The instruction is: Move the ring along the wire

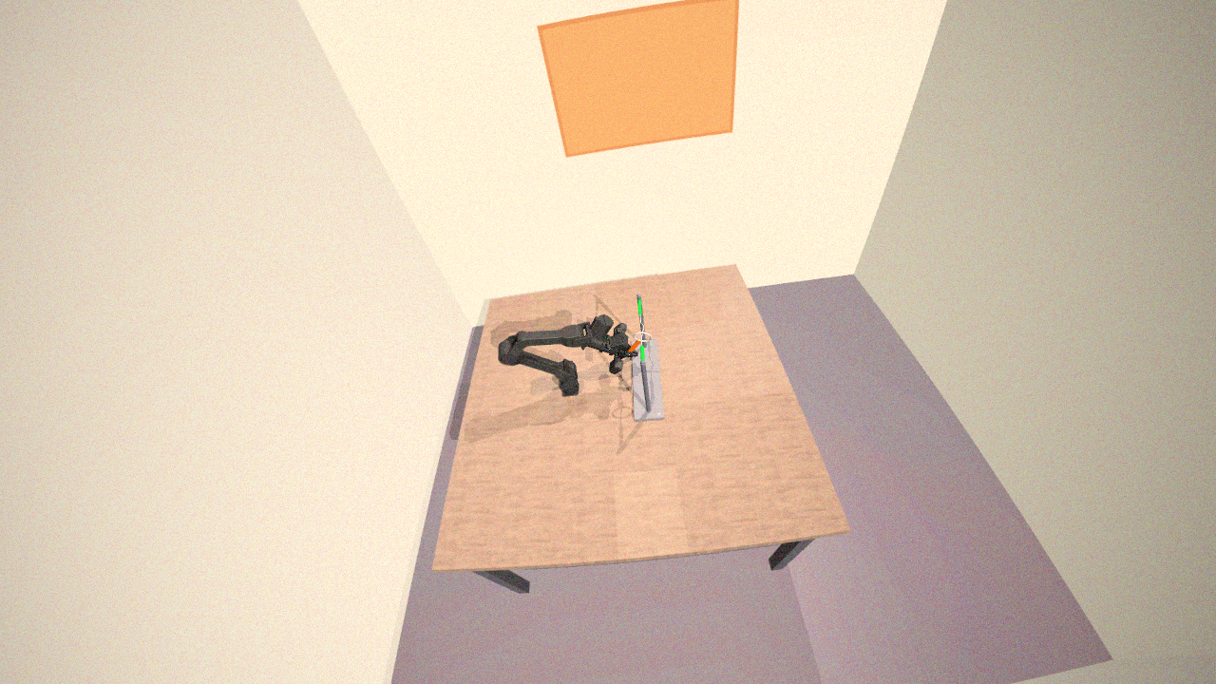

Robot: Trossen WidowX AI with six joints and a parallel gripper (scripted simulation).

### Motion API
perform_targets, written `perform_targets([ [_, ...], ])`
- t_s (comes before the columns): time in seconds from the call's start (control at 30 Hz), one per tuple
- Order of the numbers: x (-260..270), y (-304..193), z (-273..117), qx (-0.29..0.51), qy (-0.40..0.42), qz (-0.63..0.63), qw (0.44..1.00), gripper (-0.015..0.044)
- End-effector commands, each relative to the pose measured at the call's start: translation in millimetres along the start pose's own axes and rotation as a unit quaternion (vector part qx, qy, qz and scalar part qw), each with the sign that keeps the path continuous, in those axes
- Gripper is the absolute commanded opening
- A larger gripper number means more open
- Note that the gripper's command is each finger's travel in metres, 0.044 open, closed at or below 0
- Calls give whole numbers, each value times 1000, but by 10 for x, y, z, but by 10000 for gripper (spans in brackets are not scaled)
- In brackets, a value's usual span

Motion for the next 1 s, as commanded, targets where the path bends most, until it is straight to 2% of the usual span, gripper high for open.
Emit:
perform_targets([
  [0.0, 82, 28, -81, 26, -2, 18, 999, -150],
  [0.17, 192, 67, -183, 64, -2, 38, 997, -150],
  [0.43, 266, 77, -198, 66, -2, 33, 997, -150],
  [0.97, 97, 104, -201, 59, -7, -96, 994, -150],
])
Point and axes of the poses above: the point midway between the two fingers, 35 mm back from their tips, its own z axis out along the fingers, its own x axis across the jaws, y = z × x, the point moved 6 cm from there along -z, back along the fingers, and after that the axes turned 2 degrees about z, right-handed, at the moved point
